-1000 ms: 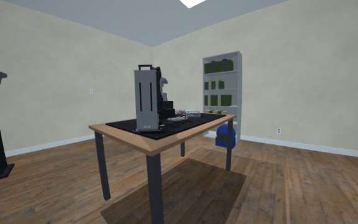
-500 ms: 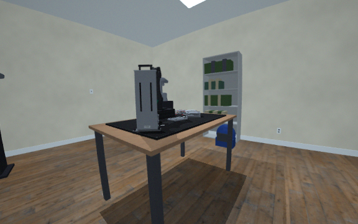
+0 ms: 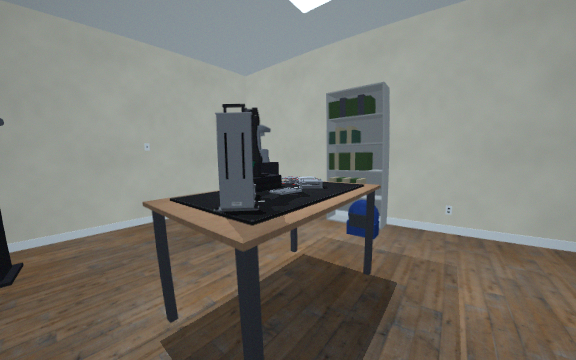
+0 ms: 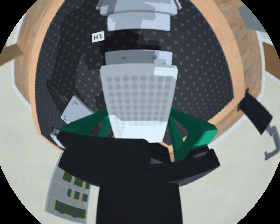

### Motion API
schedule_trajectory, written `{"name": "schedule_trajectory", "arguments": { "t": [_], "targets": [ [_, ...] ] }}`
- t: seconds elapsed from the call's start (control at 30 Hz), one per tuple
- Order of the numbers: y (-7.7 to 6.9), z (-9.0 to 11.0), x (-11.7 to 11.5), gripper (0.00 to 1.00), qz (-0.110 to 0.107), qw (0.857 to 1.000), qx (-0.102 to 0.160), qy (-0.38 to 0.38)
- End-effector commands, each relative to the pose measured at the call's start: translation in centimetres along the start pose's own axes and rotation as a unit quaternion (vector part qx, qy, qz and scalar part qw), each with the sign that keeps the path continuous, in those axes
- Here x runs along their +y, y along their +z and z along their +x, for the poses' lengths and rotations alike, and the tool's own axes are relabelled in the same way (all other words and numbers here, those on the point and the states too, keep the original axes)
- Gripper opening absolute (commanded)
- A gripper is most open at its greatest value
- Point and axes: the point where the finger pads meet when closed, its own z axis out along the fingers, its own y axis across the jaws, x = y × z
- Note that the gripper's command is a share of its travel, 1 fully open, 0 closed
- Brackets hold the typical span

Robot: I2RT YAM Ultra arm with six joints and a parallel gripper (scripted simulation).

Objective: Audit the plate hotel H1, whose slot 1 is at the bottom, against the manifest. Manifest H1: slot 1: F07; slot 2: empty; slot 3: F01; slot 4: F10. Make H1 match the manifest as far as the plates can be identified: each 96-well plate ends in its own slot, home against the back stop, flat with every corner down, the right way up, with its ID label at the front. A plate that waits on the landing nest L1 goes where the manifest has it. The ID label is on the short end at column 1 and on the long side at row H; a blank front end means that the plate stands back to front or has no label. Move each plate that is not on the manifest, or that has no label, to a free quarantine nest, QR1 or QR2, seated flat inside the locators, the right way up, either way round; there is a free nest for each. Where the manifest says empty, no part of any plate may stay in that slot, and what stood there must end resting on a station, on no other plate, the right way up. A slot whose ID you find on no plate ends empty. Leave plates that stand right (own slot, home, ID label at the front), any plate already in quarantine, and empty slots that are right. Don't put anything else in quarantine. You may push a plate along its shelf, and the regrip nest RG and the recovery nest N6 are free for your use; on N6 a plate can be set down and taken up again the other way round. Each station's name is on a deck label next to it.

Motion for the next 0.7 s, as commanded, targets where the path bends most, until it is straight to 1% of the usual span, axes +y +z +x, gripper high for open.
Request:
{"name": "schedule_trajectory", "arguments": {
  "t": [0.0,0.67],
  "targets": [
    [-0.3,-0.5,0.0,0.86,0.002,1.000,-0.013,0.000],
    [0.9,-0.6,0.0,0.86,0.002,1.000,-0.013,0.000]
  ]
}}
